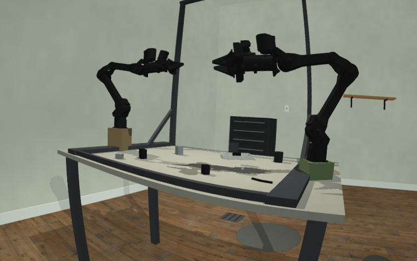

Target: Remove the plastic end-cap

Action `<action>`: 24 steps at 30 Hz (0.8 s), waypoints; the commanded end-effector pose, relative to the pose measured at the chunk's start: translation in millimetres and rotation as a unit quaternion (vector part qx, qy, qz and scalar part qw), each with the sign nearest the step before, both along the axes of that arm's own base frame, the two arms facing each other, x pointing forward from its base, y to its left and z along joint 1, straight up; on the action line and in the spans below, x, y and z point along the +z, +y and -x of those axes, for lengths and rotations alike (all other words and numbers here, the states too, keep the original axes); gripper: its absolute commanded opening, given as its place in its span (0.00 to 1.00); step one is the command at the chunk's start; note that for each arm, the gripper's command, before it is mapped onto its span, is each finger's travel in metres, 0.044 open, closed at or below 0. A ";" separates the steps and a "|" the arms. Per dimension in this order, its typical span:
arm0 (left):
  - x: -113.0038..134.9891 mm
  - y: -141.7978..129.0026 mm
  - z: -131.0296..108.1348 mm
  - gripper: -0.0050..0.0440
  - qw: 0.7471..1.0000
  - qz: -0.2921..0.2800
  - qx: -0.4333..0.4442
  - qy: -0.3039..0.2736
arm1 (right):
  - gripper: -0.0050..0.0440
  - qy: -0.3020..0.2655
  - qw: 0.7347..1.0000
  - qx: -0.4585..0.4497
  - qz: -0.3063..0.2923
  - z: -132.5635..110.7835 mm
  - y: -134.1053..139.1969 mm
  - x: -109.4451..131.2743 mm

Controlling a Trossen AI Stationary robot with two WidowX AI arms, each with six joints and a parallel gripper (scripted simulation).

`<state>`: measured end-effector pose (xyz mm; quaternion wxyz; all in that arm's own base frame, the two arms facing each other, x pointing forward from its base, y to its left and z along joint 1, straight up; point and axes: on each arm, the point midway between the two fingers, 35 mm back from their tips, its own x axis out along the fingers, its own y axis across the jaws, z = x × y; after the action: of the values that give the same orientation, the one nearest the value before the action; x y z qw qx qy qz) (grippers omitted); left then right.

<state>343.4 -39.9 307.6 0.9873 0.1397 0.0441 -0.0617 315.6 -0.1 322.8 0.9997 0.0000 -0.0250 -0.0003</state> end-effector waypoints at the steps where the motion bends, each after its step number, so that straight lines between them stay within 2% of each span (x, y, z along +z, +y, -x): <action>1: 13.8 19.2 15.6 0.51 0.997 0.066 0.028 -0.039 | 0.10 -0.009 1.000 0.003 -0.001 1.3 1.0 7.7; 4: 20.0 33.1 26.6 0.51 0.989 0.120 0.047 -0.067 | 0.10 -0.008 1.000 0.003 -0.001 1.2 1.0 7.7; 8: 23.4 40.4 32.4 0.51 0.984 0.150 0.055 -0.083 | 0.10 -0.008 1.000 0.003 0.000 1.2 1.1 7.7; 24: 18.8 39.6 28.9 0.51 0.986 0.138 0.057 -0.073 | 0.10 -0.008 1.000 0.003 0.000 1.2 1.1 7.7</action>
<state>315.0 -0.5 321.9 0.9997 0.0020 -0.0238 -0.0012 315.8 0.0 322.8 0.9997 0.0000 -0.0249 0.0000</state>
